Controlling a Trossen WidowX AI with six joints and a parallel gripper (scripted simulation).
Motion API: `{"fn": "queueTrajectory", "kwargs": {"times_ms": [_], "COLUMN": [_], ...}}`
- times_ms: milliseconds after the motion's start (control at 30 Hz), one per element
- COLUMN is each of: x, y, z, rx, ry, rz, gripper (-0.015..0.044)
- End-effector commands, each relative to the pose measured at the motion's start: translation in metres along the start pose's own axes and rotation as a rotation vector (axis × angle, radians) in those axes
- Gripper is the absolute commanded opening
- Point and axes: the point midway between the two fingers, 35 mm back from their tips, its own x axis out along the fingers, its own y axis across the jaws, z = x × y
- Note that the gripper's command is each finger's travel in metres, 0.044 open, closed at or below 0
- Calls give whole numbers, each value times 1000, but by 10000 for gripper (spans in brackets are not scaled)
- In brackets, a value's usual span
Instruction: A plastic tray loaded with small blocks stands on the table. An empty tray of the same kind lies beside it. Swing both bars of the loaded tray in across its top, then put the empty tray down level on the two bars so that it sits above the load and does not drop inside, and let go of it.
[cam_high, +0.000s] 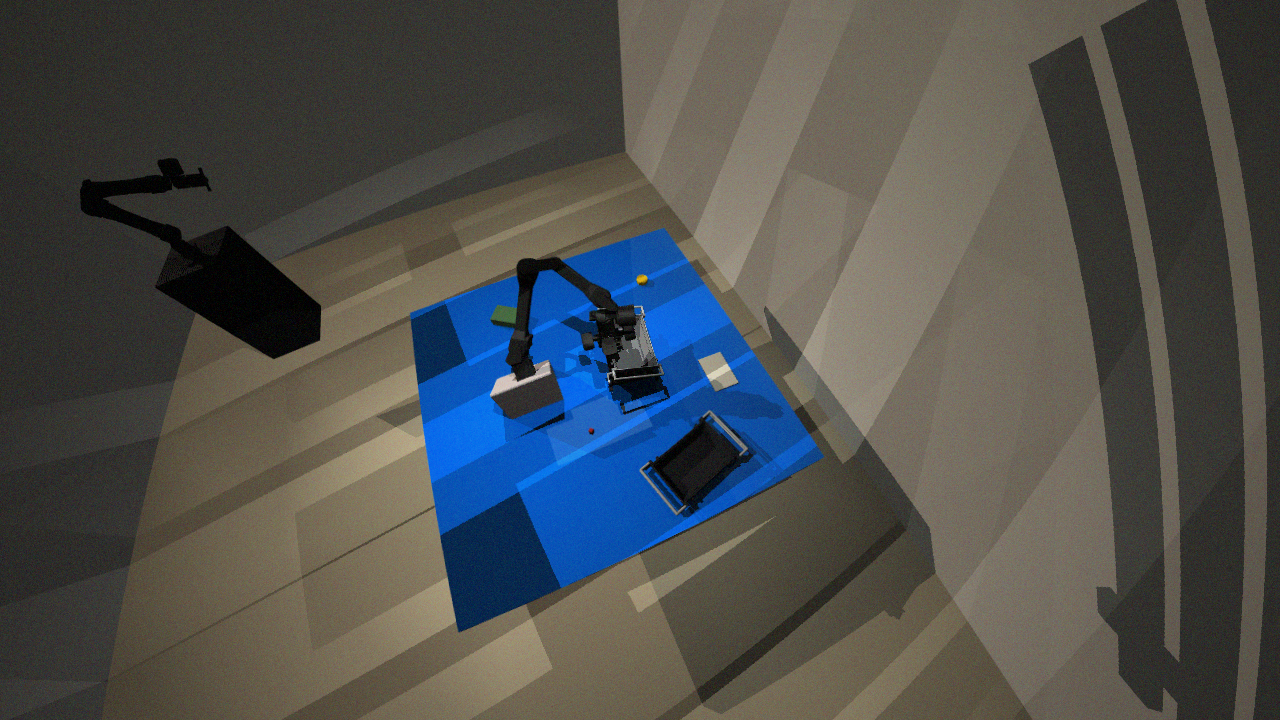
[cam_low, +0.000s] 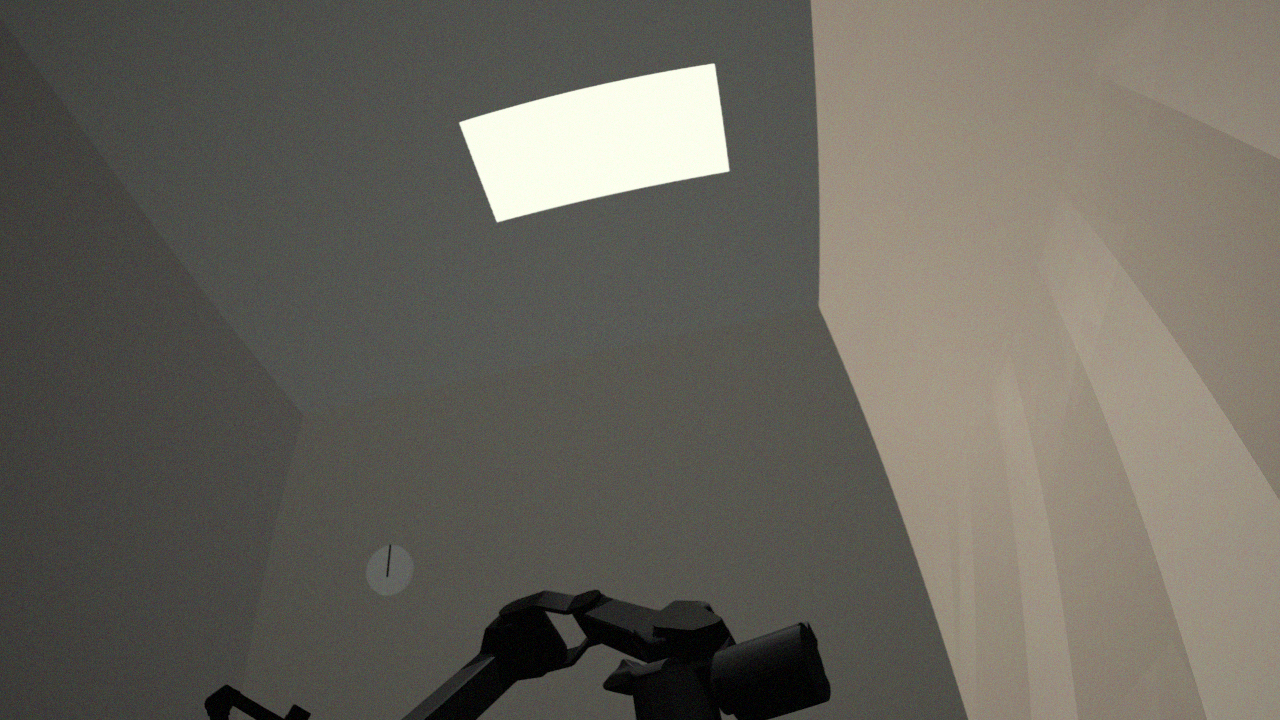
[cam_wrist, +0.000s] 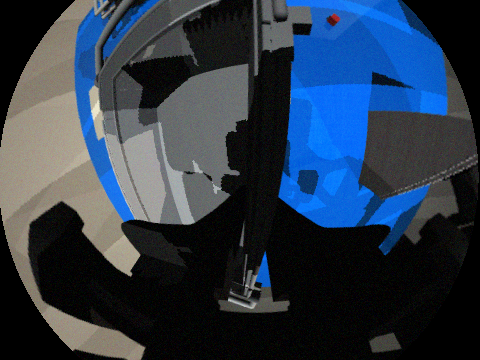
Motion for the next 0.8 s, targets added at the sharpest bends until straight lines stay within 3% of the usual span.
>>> {"fn": "queueTrajectory", "kwargs": {"times_ms": [0,767], "x": [6,5], "y": [-6,-4], "z": [-1,0], "rx": [8,3], "ry": [4,2], "rz": [-25,-9], "gripper": [0,0]}}
